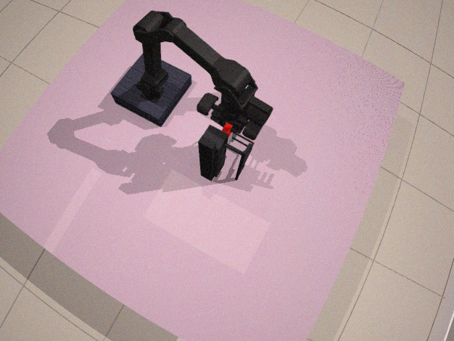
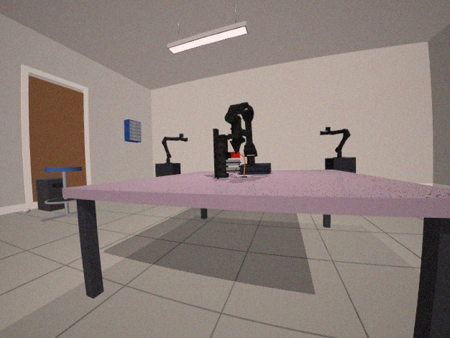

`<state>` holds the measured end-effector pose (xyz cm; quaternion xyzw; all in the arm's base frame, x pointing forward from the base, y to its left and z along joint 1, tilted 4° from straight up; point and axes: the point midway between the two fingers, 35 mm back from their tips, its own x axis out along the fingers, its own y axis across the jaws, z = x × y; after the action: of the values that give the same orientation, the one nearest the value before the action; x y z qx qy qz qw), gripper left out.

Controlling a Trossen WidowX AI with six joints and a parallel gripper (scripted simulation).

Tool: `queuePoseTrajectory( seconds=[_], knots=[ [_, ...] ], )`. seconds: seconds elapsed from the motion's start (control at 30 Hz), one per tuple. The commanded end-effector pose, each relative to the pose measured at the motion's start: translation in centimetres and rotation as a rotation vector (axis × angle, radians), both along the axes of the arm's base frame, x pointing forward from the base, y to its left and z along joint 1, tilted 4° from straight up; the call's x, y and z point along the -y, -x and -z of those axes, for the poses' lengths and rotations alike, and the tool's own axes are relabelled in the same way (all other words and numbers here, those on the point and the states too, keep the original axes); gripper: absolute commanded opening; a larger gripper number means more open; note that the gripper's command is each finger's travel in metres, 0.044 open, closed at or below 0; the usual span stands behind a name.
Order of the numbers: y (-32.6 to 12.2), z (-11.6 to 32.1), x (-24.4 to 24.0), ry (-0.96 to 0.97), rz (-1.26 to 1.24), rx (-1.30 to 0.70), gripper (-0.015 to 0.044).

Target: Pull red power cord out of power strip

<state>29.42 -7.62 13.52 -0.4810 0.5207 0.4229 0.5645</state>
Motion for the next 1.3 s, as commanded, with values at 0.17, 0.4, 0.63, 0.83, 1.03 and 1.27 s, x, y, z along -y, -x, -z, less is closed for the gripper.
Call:
queuePoseTrajectory(
  seconds=[0.17,0.4,0.63,0.83,1.03,1.27],
  knots=[
    [-0.3,0.0,-1.2,-0.002,0.0,0.001,0.0],
    [-0.6,0.0,-2.3,-0.004,-0.001,0.001,0.0],
    [-0.8,0.0,-3.4,-0.006,-0.002,0.001,0.0],
    [-1.0,0.0,-4.4,-0.008,-0.002,0.001,0.0],
    [-1.0,0.0,-5.4,-0.009,-0.003,0.002,0.0],
    [-0.8,0.0,-5.2,-0.01,-0.004,0.002,0.0131]
  ],
)
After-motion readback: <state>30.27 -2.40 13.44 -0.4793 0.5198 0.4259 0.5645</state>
